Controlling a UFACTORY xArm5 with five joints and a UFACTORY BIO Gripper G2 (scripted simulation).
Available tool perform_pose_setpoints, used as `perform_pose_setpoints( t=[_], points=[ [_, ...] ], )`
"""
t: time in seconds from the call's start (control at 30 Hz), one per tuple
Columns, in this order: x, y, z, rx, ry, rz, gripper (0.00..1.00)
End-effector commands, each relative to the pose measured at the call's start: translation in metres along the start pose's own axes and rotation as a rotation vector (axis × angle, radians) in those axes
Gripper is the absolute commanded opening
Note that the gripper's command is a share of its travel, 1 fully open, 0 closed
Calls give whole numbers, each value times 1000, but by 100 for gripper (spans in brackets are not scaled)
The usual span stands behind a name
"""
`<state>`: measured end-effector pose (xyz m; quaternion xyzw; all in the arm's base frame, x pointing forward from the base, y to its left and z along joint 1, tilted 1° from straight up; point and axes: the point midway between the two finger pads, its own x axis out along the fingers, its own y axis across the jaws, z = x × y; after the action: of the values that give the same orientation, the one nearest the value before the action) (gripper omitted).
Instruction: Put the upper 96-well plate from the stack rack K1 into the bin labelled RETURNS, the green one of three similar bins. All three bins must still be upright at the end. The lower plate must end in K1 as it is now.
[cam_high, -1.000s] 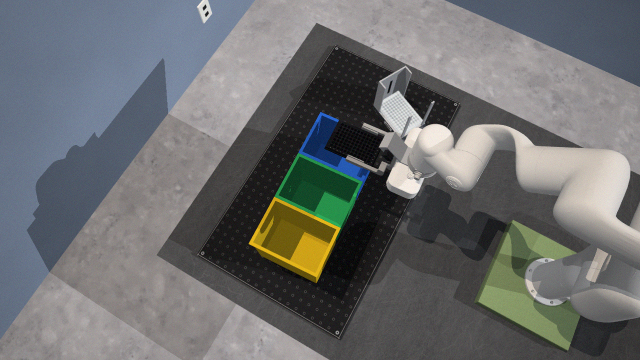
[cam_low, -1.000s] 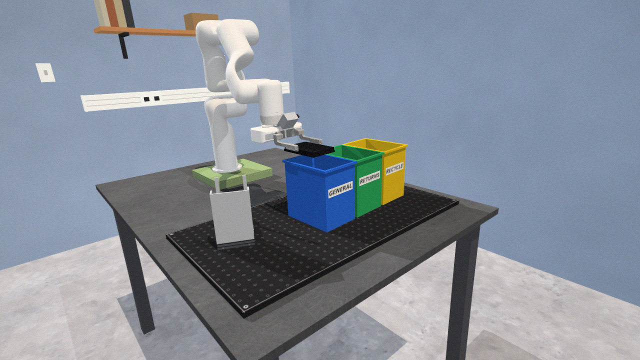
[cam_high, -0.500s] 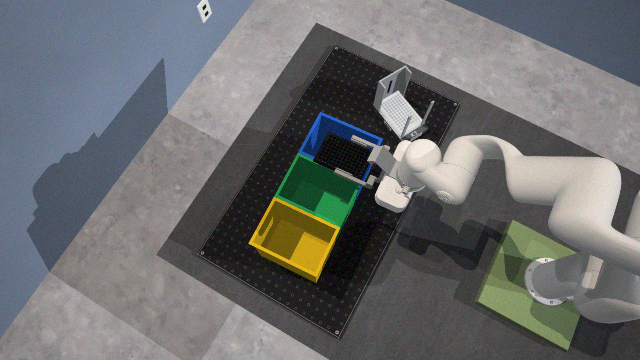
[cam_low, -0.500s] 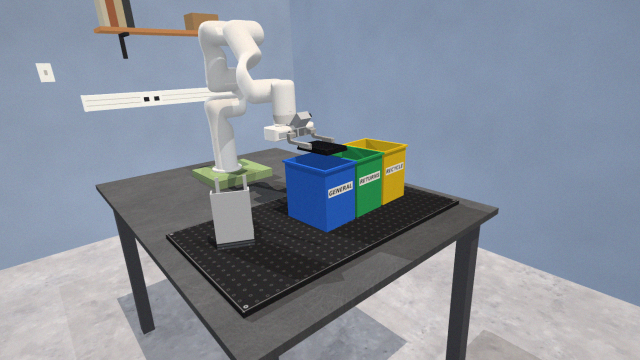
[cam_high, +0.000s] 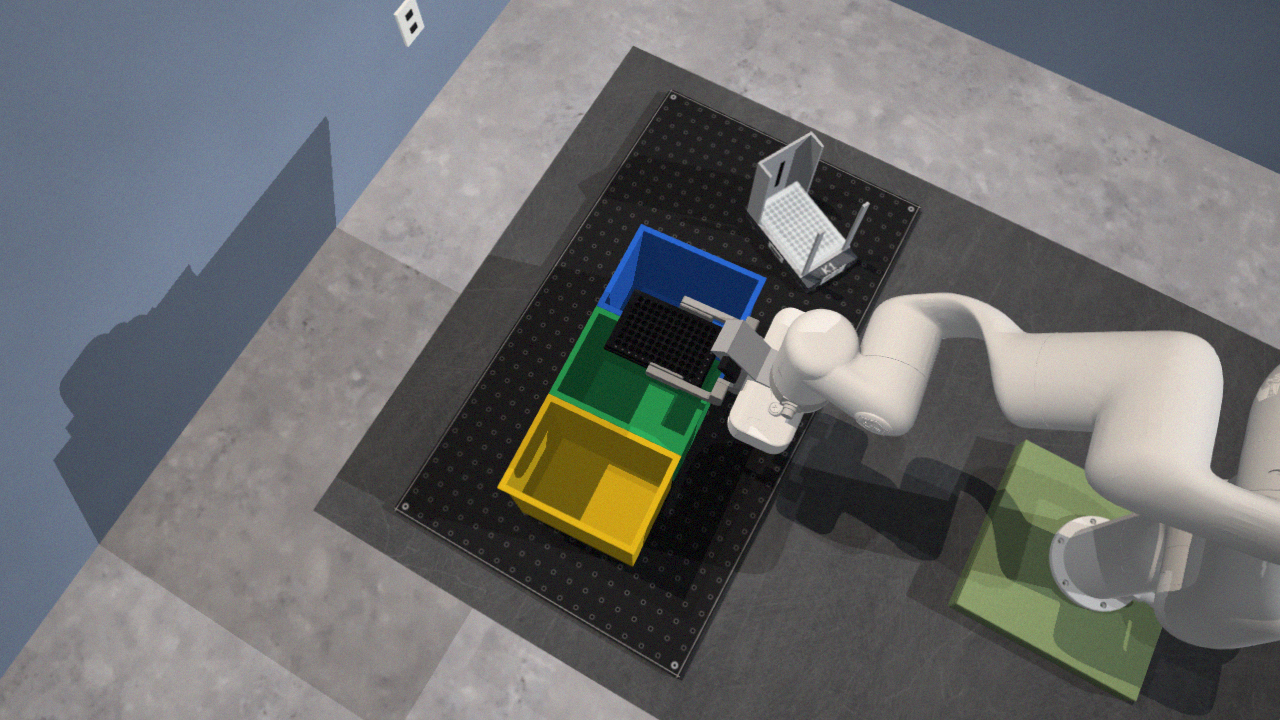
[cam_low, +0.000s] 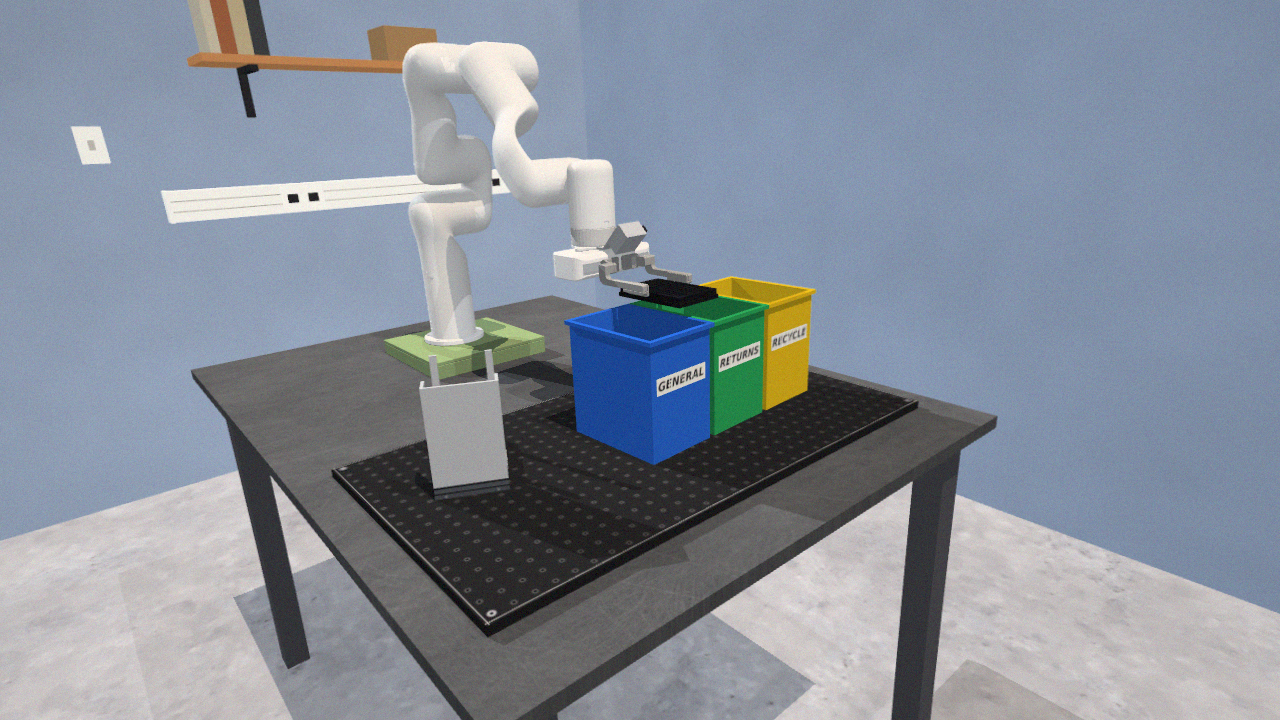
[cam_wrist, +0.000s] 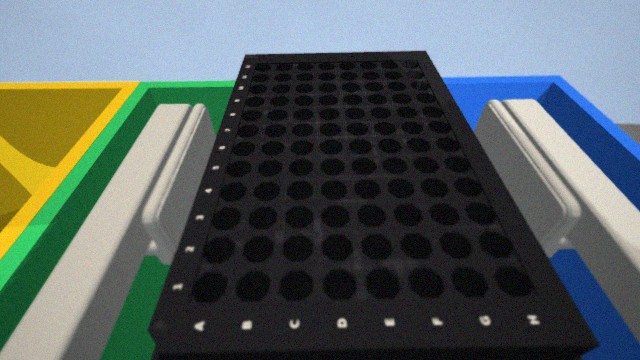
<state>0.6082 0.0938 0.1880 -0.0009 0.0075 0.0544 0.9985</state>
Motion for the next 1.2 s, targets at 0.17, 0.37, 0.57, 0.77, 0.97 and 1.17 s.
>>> perform_pose_setpoints(
  t=[0.17, 0.37, 0.57, 0.77, 0.97, 1.17],
  points=[
    [7, 28, 0, -1, -2, 0, 0],
    [11, 41, -1, -1, -2, 0, 0],
    [14, 55, -2, 0, -2, 0, 0],
    [14, 55, -2, 0, -2, 0, 0],
    [14, 54, -2, -1, -2, 0, 0],
    [14, 54, -2, -1, -2, 0, 0]
  ],
)
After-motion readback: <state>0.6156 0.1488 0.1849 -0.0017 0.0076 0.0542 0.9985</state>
